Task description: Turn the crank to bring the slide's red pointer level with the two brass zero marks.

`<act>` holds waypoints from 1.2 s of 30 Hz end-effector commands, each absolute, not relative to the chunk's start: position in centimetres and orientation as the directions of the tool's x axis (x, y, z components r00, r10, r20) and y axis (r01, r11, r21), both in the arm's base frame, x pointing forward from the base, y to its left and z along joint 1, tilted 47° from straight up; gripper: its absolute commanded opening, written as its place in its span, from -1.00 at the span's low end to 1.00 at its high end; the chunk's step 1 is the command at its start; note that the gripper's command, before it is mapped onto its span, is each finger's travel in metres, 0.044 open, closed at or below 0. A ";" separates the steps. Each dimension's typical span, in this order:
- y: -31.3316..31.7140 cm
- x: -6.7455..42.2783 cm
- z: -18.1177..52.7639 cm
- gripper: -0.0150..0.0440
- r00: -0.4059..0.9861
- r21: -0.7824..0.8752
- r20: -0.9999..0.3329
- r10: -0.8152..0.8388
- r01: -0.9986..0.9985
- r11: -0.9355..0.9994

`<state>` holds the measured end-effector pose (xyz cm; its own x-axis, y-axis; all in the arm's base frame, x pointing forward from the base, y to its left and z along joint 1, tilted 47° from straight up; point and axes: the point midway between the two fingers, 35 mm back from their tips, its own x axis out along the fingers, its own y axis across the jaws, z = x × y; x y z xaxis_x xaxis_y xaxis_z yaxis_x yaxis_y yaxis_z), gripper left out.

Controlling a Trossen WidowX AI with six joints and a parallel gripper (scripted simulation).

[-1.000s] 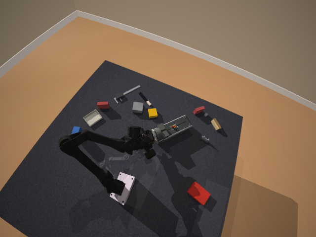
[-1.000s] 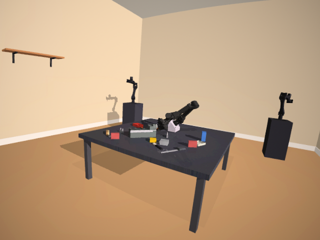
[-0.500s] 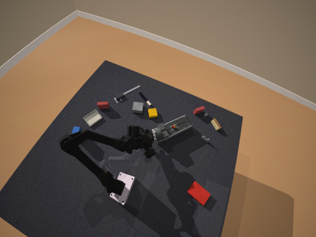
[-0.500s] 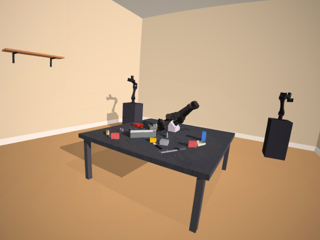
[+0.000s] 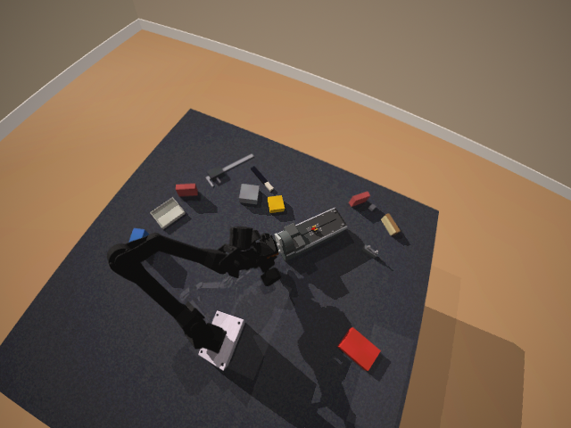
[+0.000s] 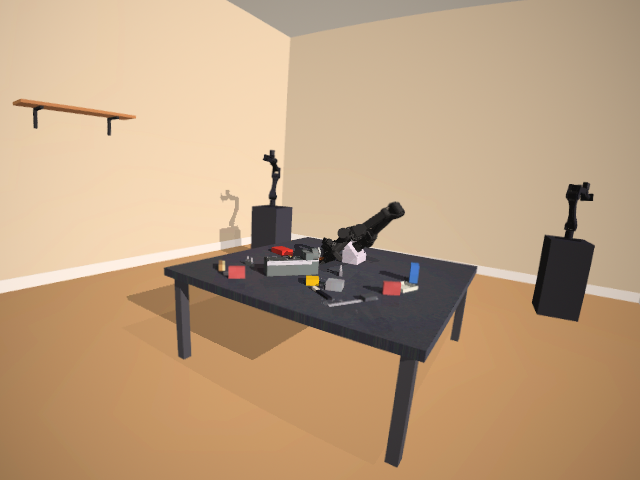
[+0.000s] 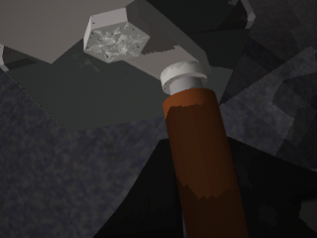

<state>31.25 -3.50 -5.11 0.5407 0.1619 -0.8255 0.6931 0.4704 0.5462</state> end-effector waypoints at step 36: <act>-5.2 31.3 -3.6 1.00 0.540 0.545 -0.826 0.161 0.693 0.472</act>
